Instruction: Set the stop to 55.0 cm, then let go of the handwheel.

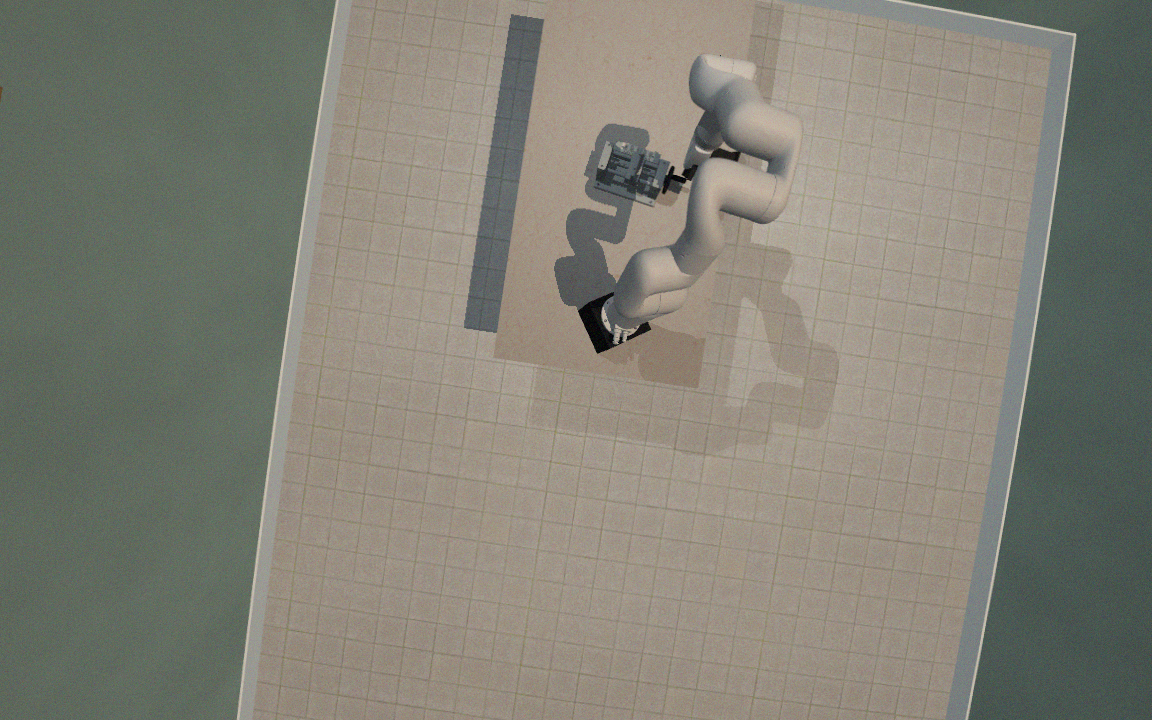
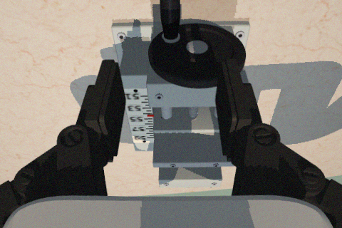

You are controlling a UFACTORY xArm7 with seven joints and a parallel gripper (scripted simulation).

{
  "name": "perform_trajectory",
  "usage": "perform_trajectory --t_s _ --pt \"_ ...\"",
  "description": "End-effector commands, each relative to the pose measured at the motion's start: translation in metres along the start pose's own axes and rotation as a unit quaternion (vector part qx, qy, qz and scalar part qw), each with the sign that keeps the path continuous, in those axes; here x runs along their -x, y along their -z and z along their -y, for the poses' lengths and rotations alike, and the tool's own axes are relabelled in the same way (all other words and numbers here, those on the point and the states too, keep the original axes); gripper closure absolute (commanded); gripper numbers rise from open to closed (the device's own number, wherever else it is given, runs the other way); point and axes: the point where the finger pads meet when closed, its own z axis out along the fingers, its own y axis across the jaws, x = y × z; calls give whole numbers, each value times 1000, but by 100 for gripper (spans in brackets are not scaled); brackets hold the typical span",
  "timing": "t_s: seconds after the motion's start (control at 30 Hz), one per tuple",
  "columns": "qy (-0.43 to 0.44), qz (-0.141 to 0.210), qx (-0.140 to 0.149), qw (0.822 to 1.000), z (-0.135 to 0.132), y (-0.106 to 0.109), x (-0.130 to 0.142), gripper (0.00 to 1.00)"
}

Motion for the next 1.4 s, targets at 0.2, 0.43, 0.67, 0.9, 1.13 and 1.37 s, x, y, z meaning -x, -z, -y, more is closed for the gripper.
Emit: perform_trajectory --t_s 0.2,0.43,0.67,0.9,1.13,1.37 --pt "-1 0 -1 1000 1 -42 -1 43" --pt "-1 0 -1 1000 1 -42 -1 43" --pt "-1 0 -1 1000 1 -44 -1 43" --pt "-1 0 -1 1000 1 -59 -1 43" --pt "-1 0 -1 1000 1 -76 -1 43" --pt "-1 0 -1 1000 1 -100 -1 43"
